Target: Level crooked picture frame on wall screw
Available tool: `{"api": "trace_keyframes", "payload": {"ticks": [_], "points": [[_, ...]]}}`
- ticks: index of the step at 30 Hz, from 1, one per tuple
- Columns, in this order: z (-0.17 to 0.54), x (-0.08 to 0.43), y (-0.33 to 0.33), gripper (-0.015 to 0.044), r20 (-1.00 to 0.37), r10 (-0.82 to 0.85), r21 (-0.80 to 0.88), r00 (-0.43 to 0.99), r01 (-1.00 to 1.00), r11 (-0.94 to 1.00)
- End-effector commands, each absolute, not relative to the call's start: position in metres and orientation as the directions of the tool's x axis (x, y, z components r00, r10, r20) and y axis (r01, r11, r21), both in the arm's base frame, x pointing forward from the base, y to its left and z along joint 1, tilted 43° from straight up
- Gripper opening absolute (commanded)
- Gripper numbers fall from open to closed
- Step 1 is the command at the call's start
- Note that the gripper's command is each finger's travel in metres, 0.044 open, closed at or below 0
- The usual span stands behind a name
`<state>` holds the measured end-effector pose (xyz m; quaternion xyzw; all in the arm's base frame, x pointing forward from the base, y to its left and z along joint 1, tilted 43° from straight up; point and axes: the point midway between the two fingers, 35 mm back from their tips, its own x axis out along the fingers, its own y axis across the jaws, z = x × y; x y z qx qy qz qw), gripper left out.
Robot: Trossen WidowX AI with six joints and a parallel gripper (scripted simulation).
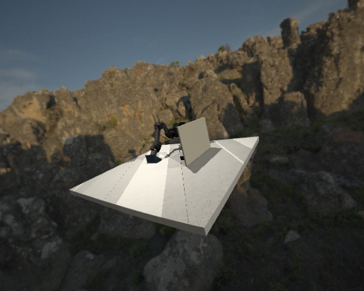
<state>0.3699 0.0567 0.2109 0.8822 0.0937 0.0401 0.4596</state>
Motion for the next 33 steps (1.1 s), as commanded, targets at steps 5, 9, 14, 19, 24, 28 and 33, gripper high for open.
{"api": "trace_keyframes", "payload": {"ticks": [5, 9, 14, 19, 24, 28, 33], "points": [[0.2119, 0.3705, 0.0544, 0.0, -0.01, 0.192, 0.818, 0.981, 0.119, -0.563], [0.2113, 0.3705, 0.0543, 0.0, -0.01, 0.192, 0.818, 0.981, 0.119, -0.563], [0.2113, 0.3706, 0.0539, 0.0, -0.01, 0.192, 0.818, 0.981, 0.119, -0.563], [0.211, 0.3707, 0.0535, 0.0, -0.01, 0.192, 0.818, 0.981, 0.119, -0.563], [0.2103, 0.3707, 0.0534, 0.0, -0.01, 0.192, 0.818, 0.981, 0.119, -0.563], [0.2106, 0.3708, 0.0527, 0.0, -0.01, 0.192, 0.818, 0.981, 0.119, -0.563], [0.2093, 0.3711, 0.0515, 0.0, -0.01, 0.192, 0.818, 0.981, 0.119, -0.563]]}}
